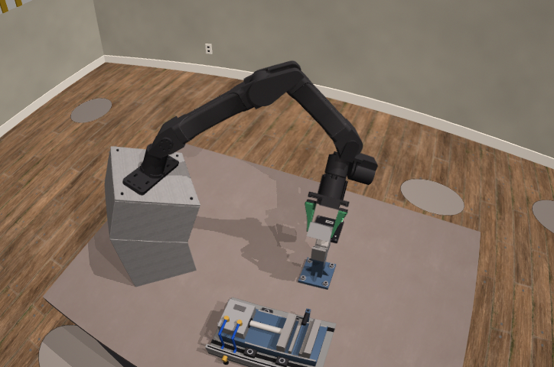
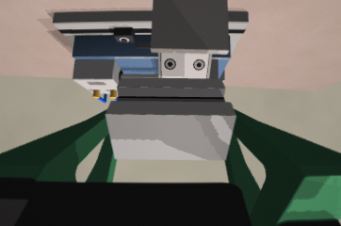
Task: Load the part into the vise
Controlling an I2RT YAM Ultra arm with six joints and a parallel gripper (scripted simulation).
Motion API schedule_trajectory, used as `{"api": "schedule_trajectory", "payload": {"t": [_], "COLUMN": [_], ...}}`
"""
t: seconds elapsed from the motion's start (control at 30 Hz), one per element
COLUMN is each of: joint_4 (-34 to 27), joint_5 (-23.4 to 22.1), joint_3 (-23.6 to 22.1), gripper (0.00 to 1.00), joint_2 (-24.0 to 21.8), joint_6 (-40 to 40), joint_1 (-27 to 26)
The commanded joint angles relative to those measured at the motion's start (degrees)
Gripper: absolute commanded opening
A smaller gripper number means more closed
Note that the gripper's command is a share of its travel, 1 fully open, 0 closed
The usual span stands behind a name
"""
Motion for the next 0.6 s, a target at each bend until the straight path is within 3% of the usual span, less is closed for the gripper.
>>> {"api": "schedule_trajectory", "payload": {"t": [0.0,0.57], "joint_4": [0.19,1.90], "joint_5": [1.57,1.60], "joint_3": [2.36,3.01], "gripper": [0.00,0.00], "joint_2": [0.04,2.77], "joint_6": [0.49,0.87], "joint_1": [-0.09,0.35]}}
